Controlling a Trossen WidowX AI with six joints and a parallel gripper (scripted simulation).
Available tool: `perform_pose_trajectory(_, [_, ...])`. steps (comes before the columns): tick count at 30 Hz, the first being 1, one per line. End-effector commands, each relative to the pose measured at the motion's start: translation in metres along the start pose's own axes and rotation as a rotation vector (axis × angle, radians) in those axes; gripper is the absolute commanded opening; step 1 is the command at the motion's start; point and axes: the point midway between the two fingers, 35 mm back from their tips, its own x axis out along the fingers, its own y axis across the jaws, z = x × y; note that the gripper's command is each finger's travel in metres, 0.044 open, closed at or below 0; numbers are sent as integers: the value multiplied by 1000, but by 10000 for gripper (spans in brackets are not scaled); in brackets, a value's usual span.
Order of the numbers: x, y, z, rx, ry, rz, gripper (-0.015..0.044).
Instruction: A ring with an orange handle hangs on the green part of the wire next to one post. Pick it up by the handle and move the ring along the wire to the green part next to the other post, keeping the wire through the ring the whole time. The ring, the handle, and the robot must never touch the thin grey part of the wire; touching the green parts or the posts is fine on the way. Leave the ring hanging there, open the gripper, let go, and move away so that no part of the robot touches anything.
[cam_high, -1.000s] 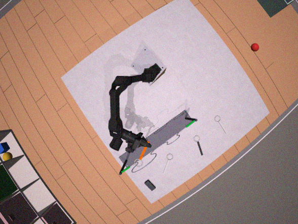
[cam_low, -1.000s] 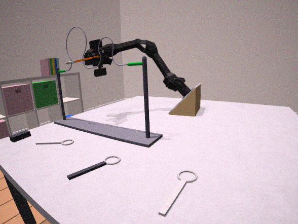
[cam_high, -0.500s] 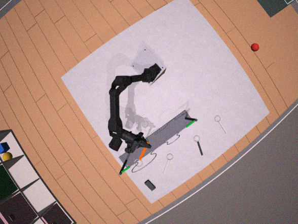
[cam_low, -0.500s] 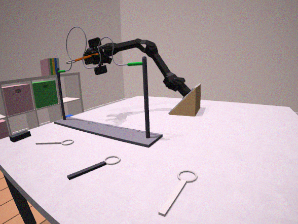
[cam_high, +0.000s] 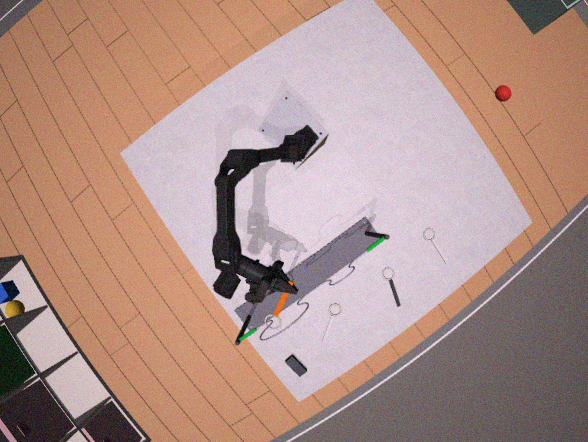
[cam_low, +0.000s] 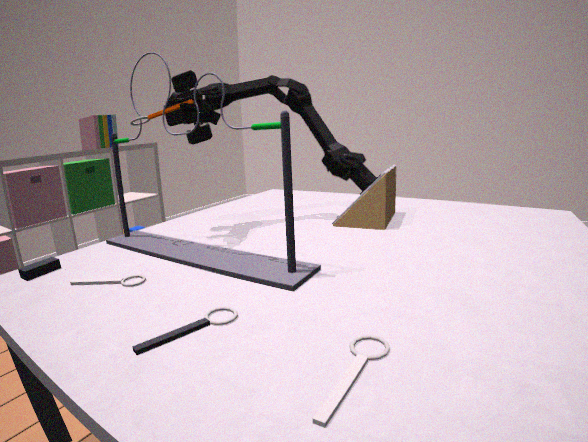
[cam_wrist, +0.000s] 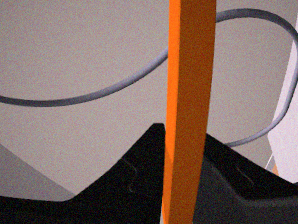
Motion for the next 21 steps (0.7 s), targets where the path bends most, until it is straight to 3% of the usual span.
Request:
perform_pose_trajectory(1, [-2,8,-1,5,-1,18,-150])
perform_pose_trajectory(21, [-3,22,0,84,4,51,-150])
